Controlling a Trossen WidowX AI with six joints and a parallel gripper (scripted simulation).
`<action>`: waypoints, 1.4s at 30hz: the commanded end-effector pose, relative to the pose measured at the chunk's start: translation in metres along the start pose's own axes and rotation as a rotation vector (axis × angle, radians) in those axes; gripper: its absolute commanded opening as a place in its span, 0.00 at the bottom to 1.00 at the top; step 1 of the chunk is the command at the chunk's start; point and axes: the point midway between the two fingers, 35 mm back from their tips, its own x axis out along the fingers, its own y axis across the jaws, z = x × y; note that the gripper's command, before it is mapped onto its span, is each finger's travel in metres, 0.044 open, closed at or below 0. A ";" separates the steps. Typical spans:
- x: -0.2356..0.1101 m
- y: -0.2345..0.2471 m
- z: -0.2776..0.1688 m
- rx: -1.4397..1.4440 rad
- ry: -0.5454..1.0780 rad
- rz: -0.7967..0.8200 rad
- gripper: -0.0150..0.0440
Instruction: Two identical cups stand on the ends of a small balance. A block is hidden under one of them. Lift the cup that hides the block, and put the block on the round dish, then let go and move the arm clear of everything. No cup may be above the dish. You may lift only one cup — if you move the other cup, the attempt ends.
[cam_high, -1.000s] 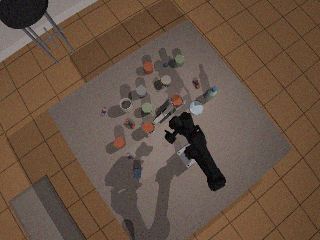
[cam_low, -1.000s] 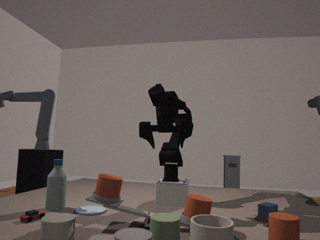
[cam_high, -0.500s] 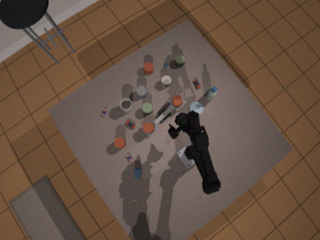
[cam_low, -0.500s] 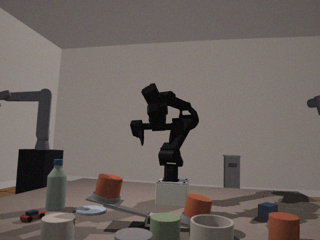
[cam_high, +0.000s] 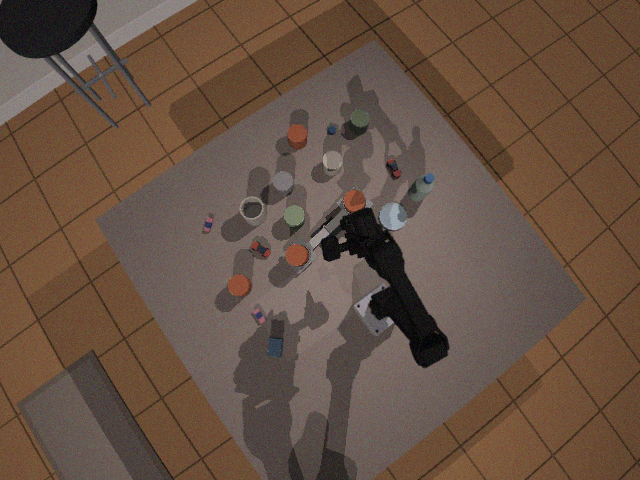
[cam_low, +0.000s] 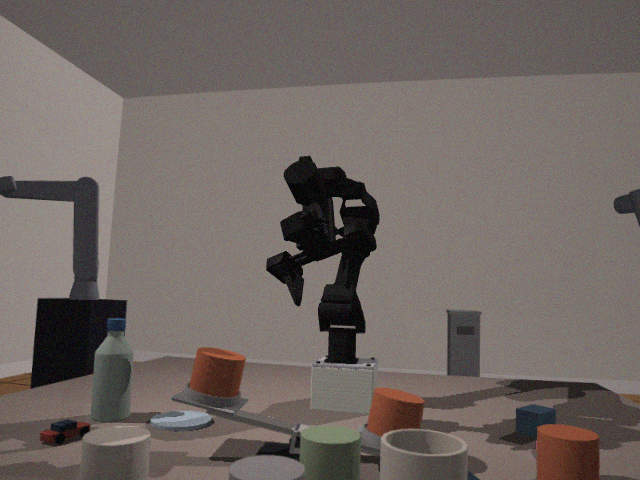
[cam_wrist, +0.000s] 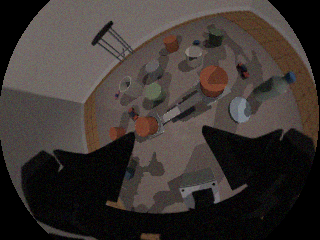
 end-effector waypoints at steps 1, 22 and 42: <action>0.012 0.009 0.003 0.138 0.067 -0.024 1.00; 0.081 0.066 -0.004 0.681 0.260 -0.266 1.00; 0.135 0.101 -0.033 1.073 0.212 -0.546 1.00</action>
